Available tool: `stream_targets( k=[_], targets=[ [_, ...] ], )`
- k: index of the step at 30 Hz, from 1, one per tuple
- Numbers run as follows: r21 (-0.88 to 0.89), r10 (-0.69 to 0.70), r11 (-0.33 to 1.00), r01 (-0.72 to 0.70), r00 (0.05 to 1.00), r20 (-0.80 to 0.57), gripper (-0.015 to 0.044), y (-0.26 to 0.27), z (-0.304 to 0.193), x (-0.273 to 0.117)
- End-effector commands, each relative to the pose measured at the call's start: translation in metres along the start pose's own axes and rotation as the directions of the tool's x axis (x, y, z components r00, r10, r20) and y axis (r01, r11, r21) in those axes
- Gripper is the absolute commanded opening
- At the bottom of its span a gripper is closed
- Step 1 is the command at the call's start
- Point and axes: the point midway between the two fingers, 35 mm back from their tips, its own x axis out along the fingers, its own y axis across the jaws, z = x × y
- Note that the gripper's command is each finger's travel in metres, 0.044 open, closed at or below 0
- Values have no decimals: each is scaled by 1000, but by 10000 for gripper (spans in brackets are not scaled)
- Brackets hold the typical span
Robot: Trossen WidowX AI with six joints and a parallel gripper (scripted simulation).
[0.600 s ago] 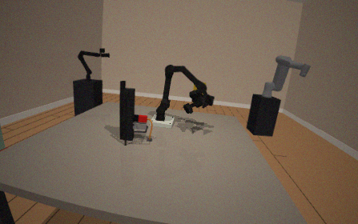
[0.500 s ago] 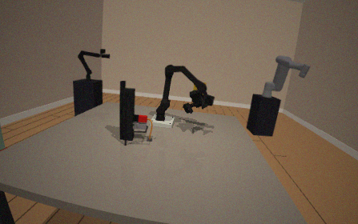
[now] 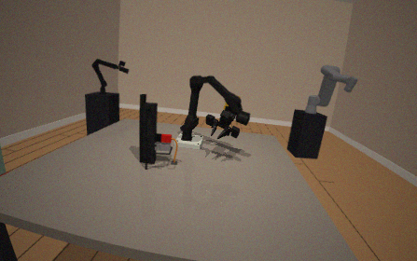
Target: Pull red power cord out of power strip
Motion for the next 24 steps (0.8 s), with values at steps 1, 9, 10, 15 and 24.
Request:
stream_targets(
  k=[1,9,10,15,24],
  targets=[
    [-490,-117,870,-63,937,-330,160,-36,13,48],
    [-665,-128,680,-309,843,-523,160,-62,20,73],
    [-676,-126,653,-341,832,-541,160,-64,21,76],
    [-689,-95,523,-502,769,-632,160,-80,26,88],
    [-652,4,227,-724,670,-743,160,-107,36,104]
  ],
)
